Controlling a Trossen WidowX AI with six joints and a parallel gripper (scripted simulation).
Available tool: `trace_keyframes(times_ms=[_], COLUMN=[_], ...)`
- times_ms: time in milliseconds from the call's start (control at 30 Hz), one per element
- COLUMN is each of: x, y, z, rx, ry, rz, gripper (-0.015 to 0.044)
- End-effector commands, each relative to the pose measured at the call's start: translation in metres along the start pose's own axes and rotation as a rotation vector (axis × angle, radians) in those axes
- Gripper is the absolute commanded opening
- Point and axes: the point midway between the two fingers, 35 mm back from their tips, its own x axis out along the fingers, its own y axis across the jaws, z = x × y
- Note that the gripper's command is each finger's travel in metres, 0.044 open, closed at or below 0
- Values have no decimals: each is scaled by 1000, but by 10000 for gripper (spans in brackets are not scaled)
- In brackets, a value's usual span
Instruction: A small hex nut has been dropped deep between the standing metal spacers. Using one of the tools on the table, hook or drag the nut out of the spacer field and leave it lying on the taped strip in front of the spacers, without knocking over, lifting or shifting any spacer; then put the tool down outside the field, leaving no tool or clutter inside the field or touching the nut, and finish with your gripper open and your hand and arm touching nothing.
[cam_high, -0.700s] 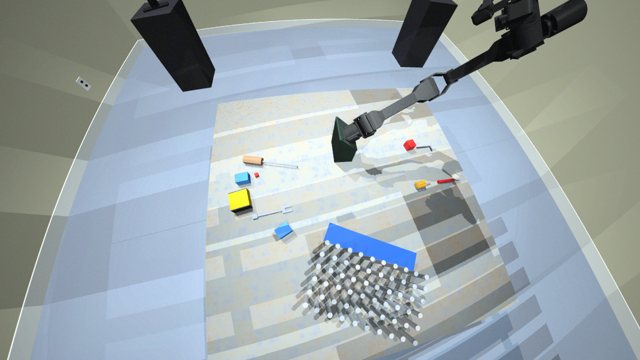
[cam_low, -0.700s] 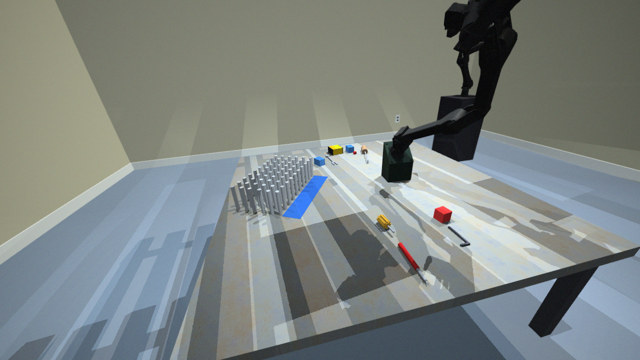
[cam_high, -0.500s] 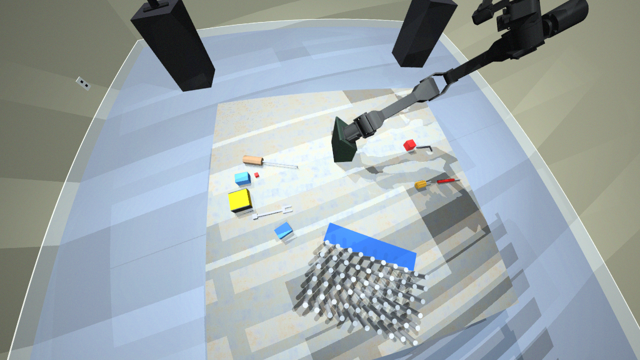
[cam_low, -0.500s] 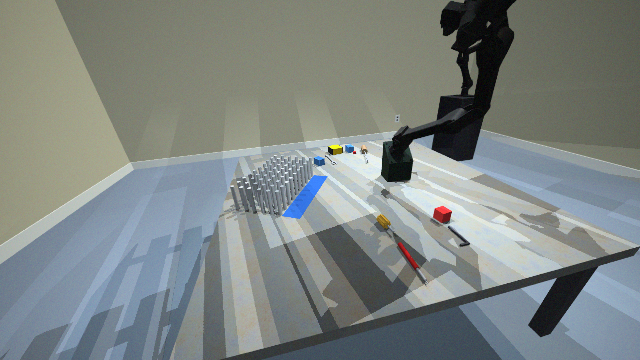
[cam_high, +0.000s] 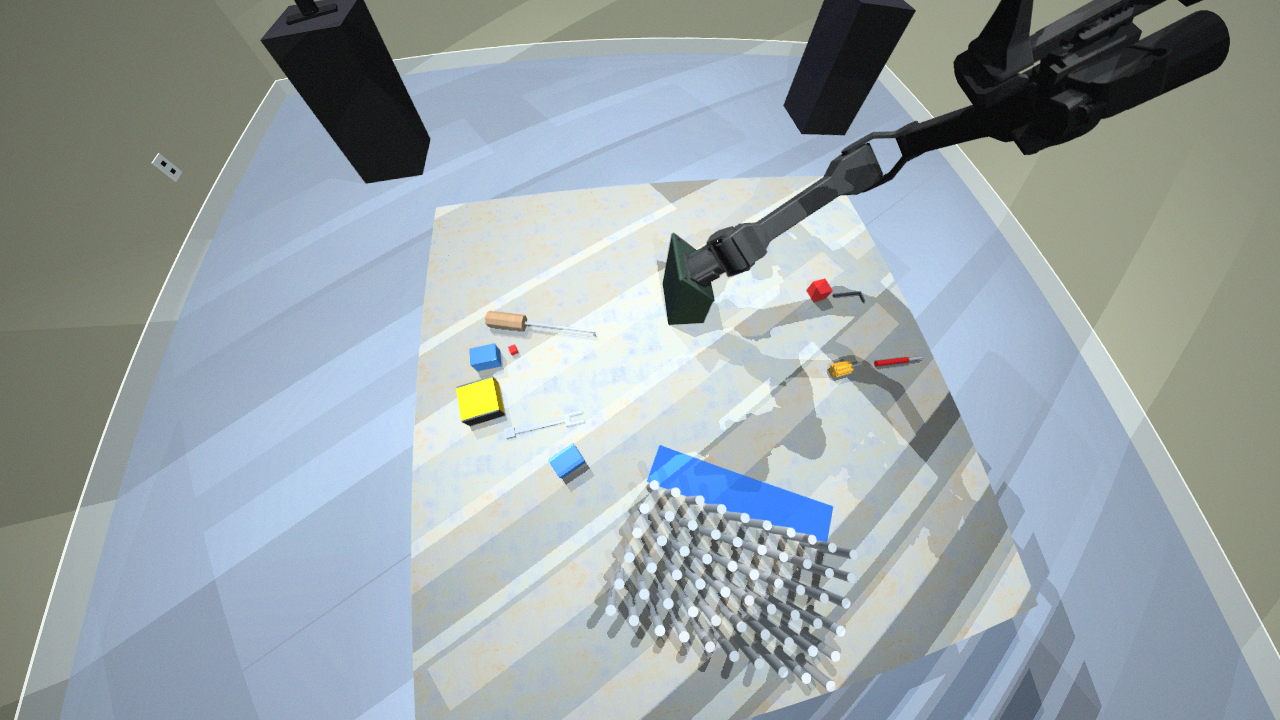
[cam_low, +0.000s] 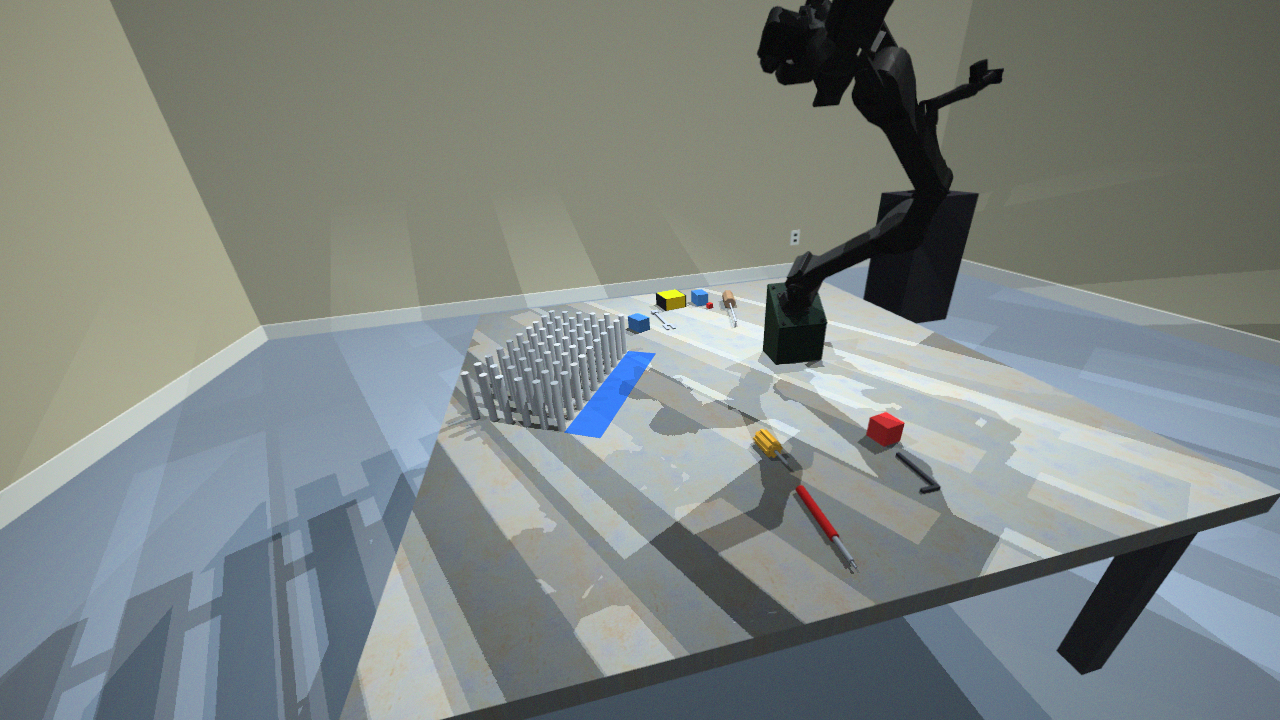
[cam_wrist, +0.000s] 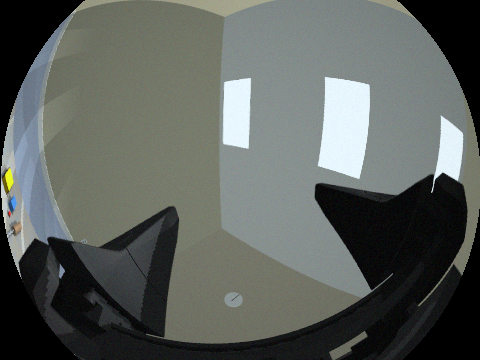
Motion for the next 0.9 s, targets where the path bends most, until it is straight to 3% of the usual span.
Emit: trace_keyframes(times_ms=[0,433,867], x=[2,-32,-151], y=[19,109,261], z=[59,223,337], rx=[144,556,930], ry=[-184,-636,-969], rz=[16,254,867], gripper=[440,440,440])
